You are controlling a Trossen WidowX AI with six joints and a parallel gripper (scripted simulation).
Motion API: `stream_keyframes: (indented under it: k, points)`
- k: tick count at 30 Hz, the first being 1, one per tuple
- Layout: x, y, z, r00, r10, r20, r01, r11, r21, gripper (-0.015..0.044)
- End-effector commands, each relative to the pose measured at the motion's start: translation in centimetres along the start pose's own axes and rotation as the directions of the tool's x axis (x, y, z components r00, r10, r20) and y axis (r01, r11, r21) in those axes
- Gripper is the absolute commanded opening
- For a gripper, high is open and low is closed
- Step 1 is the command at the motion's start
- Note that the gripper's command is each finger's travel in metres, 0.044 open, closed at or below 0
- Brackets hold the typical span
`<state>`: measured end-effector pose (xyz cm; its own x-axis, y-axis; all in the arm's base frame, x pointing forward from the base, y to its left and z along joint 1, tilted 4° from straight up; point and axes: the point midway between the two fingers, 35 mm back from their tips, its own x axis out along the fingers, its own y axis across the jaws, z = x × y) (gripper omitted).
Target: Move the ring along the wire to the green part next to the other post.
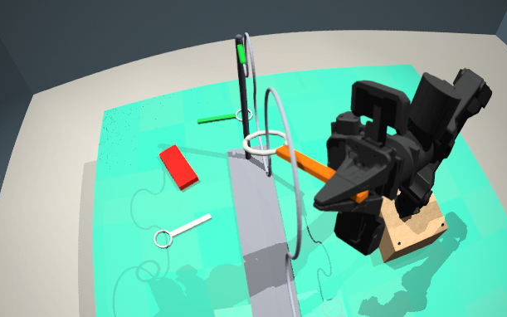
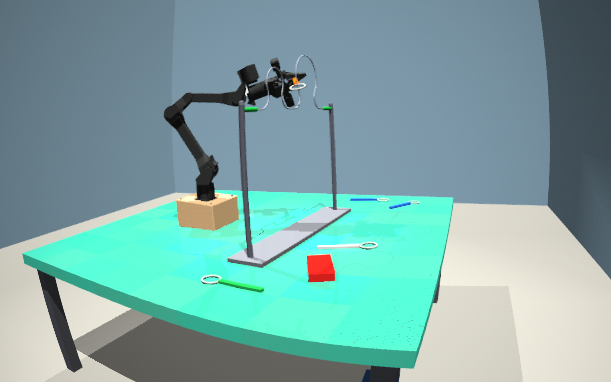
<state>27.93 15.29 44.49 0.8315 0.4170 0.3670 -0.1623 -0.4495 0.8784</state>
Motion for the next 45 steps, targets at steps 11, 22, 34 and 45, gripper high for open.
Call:
stream_keyframes:
  k: [11, 22, 34, 45]
  points:
    - [-0.13, 0.55, -0.25, 1.0, -0.009, -0.016, 0.009, 0.999, -0.045, -0.015]
    - [-0.14, 0.46, -0.25, 0.999, -0.028, -0.02, 0.026, 0.997, -0.077, -0.015]
    - [-0.15, 0.34, -0.25, 0.998, -0.051, -0.024, 0.048, 0.992, -0.117, -0.015]
    - [-0.17, 0.22, -0.23, 0.997, -0.071, -0.027, 0.066, 0.986, -0.151, -0.015]
